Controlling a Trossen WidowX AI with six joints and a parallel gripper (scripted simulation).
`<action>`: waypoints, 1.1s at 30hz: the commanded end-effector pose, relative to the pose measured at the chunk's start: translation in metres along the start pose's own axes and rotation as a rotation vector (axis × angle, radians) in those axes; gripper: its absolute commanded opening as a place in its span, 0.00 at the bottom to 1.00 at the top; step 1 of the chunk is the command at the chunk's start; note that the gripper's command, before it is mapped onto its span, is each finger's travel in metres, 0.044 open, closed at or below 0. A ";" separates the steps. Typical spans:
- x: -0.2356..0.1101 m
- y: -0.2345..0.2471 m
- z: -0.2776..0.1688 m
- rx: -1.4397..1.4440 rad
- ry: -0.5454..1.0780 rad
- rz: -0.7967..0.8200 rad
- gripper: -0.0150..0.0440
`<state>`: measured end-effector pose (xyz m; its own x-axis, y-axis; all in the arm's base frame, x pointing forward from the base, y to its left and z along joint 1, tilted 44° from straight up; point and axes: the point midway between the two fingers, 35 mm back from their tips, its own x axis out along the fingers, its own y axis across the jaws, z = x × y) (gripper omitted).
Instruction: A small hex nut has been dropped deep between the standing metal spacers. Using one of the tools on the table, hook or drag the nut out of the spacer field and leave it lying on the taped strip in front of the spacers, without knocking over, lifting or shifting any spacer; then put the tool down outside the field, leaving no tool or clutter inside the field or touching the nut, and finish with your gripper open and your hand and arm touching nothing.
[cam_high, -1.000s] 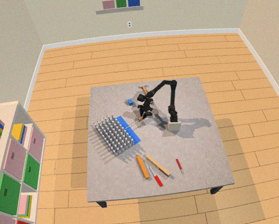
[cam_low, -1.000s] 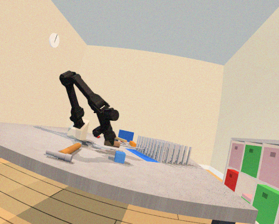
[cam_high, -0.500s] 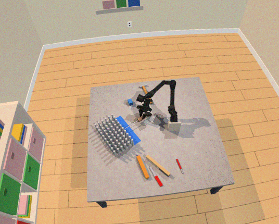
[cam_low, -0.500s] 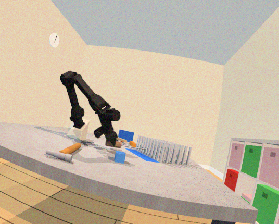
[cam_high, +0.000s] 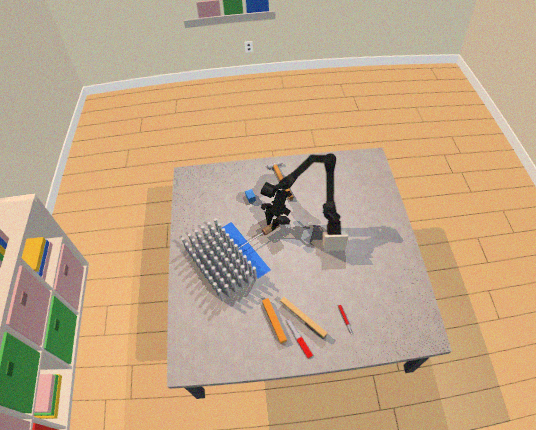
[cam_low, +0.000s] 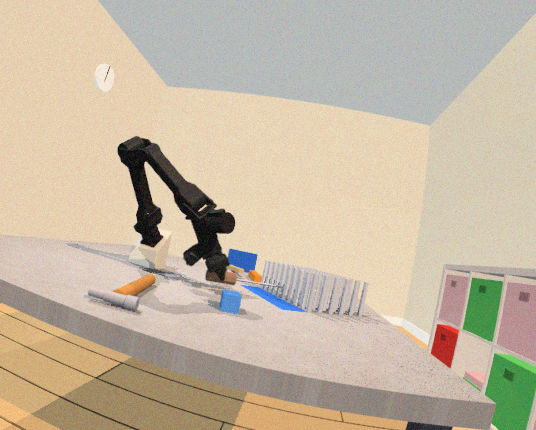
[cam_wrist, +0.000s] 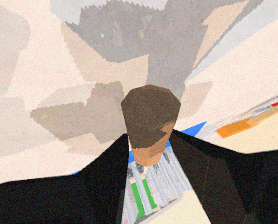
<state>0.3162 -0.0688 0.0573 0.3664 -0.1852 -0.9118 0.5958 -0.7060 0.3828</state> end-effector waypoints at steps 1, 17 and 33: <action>0.002 0.000 -0.005 0.001 0.004 0.001 0.25; 0.008 0.001 -0.013 0.001 0.005 0.002 0.25; 0.014 0.001 -0.023 0.001 0.006 0.003 0.25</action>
<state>0.3343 -0.0596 0.0485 0.3673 -0.1850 -0.9115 0.5950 -0.7065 0.3832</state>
